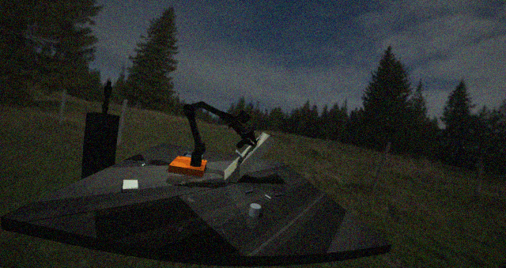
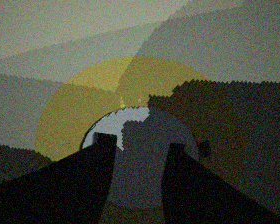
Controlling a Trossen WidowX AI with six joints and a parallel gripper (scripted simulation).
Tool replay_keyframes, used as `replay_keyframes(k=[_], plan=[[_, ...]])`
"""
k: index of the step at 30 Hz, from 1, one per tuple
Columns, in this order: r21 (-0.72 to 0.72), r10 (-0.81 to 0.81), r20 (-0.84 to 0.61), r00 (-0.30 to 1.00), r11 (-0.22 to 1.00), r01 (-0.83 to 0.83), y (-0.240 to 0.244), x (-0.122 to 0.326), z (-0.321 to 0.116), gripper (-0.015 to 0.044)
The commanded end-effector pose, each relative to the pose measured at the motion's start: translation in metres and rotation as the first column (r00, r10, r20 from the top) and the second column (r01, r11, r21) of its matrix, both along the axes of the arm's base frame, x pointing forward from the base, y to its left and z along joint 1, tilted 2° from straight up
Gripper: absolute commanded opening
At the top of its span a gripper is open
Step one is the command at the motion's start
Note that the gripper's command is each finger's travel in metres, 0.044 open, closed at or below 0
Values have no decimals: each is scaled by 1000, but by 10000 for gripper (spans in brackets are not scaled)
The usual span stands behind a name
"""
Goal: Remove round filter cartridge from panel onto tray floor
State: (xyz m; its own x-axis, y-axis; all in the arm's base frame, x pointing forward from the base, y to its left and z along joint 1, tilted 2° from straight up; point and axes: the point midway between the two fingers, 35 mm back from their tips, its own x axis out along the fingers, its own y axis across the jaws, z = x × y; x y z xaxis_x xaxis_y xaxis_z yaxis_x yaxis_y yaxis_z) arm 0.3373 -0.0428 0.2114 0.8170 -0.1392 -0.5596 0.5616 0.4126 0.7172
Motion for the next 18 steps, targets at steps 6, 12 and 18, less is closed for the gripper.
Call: replay_keyframes(k=[6, 12, 18], plan=[[-253, 171, -61, 983, 950, -181, 0, 4, -1, 0], [-395, 263, -123, 957, 872, -291, 0, 4, -1, 0], [-364, 243, -108, 964, 893, -266, 1, -1, 4, 0]])
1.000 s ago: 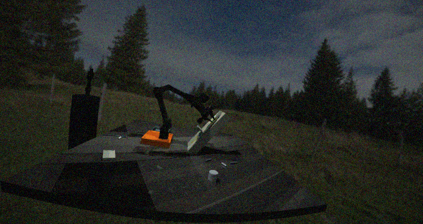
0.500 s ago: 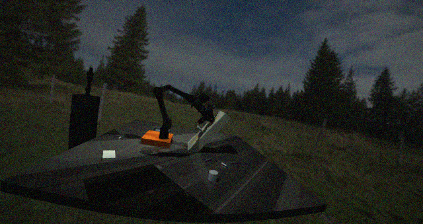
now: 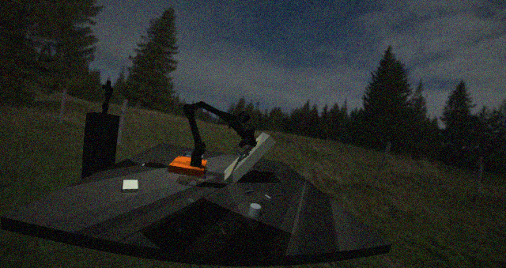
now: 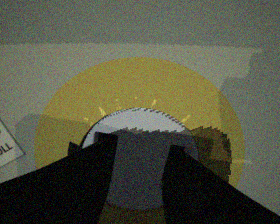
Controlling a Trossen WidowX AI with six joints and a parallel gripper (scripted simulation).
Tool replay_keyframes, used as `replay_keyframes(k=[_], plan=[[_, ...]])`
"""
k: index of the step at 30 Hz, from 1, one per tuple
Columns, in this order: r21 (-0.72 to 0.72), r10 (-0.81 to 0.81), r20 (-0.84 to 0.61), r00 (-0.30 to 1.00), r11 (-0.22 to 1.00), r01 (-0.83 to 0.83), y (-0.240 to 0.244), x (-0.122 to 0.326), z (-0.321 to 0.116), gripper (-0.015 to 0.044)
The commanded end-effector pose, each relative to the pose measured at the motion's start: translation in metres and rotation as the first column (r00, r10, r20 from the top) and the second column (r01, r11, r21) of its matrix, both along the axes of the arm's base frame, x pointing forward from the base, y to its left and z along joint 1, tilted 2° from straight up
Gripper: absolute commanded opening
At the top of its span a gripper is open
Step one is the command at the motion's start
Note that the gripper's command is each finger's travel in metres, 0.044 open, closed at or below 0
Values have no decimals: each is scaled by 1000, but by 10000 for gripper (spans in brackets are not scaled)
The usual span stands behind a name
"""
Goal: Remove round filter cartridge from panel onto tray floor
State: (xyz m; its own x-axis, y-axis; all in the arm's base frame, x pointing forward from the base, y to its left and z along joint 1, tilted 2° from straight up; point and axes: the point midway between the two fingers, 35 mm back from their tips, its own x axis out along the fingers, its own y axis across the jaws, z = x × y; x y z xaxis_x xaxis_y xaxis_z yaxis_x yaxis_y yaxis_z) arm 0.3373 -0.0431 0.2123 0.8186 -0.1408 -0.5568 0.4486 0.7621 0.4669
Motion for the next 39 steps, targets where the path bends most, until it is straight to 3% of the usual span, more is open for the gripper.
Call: replay_keyframes(k=[1, 13, 19, 39], plan=[[-14, 13, -1, 1000, 1000, -13, 2, -4, 6, 0], [30, -16, 2, 1000, 999, 16, 10, -56, 39, 0], [33, -18, 2, 1000, 999, 18, 11, -59, 40, 0], [33, -18, 0, 1000, 999, 18, 13, -89, -18, 0]])
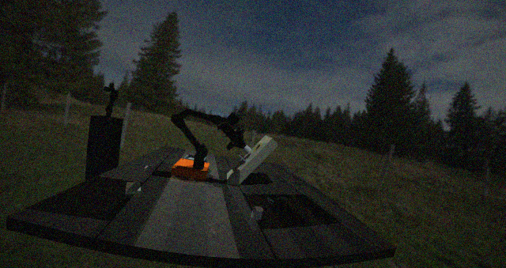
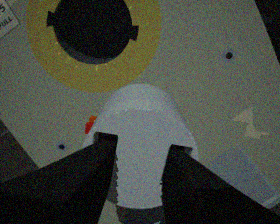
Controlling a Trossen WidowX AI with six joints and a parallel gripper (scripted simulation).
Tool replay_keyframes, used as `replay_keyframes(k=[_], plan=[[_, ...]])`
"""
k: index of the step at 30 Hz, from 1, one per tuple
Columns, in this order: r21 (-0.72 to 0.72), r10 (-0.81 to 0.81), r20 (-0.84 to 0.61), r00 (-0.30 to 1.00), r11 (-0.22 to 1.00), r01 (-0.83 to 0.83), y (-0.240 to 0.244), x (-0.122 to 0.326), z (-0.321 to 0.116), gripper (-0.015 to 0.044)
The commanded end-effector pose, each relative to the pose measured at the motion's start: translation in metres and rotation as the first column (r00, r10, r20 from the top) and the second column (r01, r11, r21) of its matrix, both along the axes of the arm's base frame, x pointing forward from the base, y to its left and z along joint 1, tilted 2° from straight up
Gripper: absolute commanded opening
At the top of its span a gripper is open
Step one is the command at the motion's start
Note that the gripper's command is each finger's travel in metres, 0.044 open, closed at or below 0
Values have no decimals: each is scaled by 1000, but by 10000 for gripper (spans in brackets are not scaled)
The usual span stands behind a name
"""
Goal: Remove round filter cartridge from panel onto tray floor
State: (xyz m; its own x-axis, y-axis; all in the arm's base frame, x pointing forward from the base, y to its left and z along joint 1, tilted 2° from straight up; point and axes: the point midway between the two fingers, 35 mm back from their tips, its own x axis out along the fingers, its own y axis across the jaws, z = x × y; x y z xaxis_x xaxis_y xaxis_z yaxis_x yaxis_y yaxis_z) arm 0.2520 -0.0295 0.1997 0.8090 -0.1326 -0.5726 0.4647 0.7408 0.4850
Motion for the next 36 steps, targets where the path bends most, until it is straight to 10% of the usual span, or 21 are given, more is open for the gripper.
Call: replay_keyframes(k=[1, 8, 32, 36], plan=[[0, -6, 14, 1000, 1000, 6, 0, -5, -9, 0], [0, 0, -2, 1000, 1000, 0, 0, -6, -13, 105], [0, -6, 17, 1000, 1000, 6, -3, 27, 52, 108], [0, -4, 20, 1000, 1000, 5, -2, 27, 80, 213]])
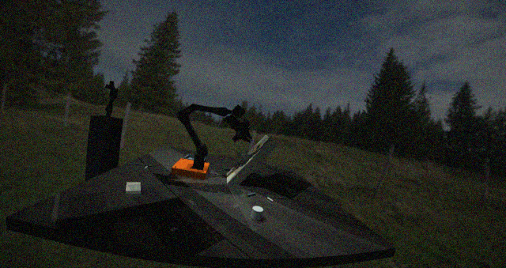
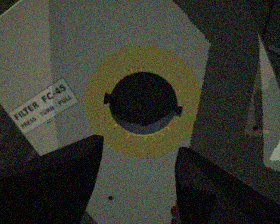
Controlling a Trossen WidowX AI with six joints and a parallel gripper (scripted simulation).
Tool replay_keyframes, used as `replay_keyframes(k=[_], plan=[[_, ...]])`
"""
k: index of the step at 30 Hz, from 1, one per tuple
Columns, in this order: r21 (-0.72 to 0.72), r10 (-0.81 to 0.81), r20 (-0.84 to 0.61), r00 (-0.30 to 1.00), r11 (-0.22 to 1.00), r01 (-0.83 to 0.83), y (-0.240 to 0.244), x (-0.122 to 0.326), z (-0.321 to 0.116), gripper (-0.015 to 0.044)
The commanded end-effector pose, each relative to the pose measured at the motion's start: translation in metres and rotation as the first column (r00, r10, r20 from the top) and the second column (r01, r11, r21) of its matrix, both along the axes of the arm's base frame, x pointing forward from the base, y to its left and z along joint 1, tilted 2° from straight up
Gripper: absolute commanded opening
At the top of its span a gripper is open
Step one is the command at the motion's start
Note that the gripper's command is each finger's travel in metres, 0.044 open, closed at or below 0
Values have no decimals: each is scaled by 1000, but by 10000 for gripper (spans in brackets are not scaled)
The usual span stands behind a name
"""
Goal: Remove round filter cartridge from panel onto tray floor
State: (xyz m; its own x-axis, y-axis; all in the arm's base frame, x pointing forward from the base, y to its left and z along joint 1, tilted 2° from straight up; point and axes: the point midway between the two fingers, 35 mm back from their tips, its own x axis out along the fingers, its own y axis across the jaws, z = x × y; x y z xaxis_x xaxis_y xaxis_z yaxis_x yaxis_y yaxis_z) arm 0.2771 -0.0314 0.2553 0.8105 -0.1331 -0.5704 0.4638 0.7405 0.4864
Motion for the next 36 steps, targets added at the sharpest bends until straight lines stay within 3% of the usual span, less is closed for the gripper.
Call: replay_keyframes(k=[1, 7, 11, 17, 36], plan=[[-1, -3, 19, 1000, 1000, 3, 1, 1, 35, 239], [-2, -2, 24, 1000, 1000, 2, 2, -3, 71, 397], [-133, 112, -146, 983, 982, -132, 4, -9, 30, 305], [-248, 333, -515, 790, 825, -509, 7, -38, -51, 305], [-248, 338, -524, 782, 817, -520, 5, -27, -72, 305]])
